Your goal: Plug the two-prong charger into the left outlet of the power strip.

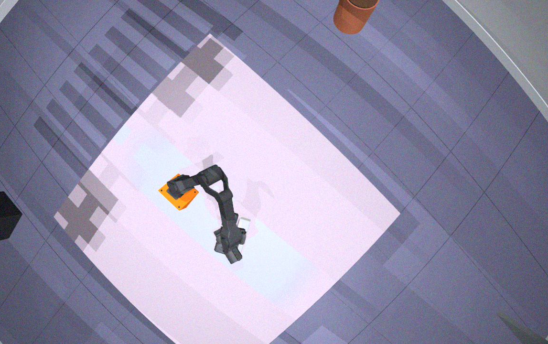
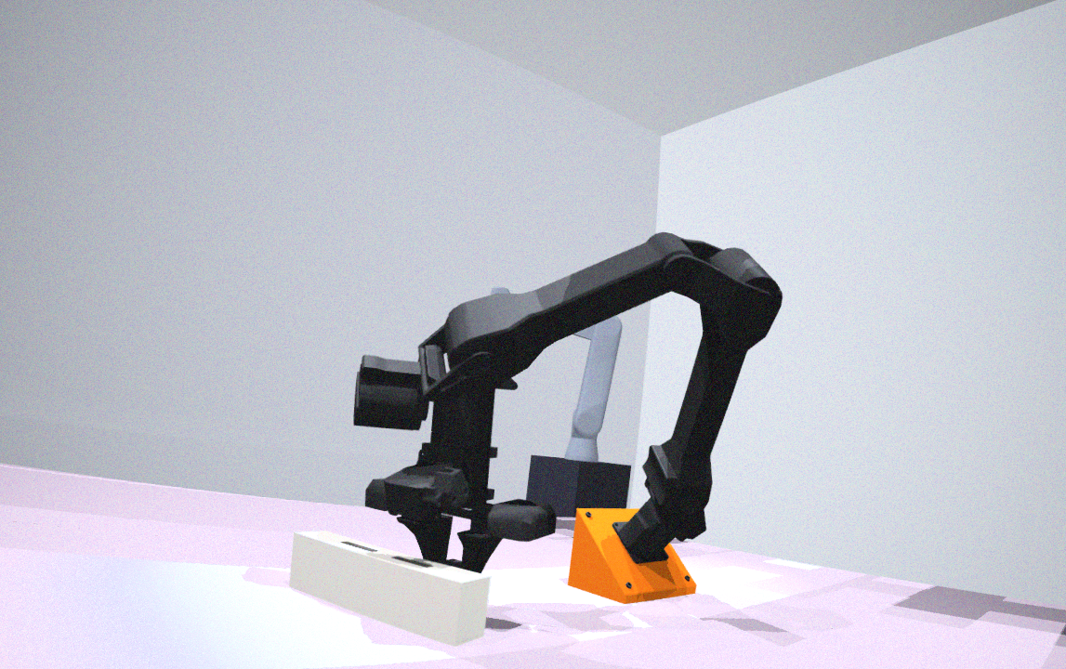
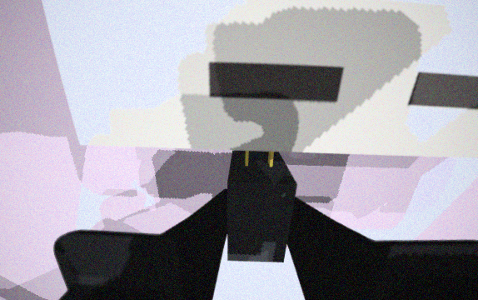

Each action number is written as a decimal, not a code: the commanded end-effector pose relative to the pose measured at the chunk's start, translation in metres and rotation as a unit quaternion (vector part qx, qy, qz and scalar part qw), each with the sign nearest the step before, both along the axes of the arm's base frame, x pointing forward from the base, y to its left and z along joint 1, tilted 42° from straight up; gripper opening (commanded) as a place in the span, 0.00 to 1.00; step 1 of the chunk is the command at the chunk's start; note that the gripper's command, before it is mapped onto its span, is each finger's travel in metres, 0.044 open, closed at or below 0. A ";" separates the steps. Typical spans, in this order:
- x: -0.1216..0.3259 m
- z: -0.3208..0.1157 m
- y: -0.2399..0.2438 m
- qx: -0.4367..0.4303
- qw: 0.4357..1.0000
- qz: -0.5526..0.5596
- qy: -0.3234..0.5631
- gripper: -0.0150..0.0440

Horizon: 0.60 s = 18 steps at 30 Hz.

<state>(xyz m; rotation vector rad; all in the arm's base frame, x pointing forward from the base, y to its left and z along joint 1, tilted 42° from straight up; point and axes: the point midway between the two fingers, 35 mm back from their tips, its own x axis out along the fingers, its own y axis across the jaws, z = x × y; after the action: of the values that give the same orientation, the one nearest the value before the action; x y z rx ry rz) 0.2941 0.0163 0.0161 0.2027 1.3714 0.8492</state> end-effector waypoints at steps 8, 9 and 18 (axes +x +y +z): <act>0.003 0.002 0.001 0.002 1.000 -0.002 0.002 0.25; 0.003 0.002 0.002 0.002 1.000 -0.002 0.002 0.25; 0.006 0.002 0.002 0.002 1.000 -0.002 0.002 0.25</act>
<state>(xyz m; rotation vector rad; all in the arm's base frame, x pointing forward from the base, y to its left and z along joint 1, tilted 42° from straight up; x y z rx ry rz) 0.2986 0.0180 0.0176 0.2035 1.3720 0.8495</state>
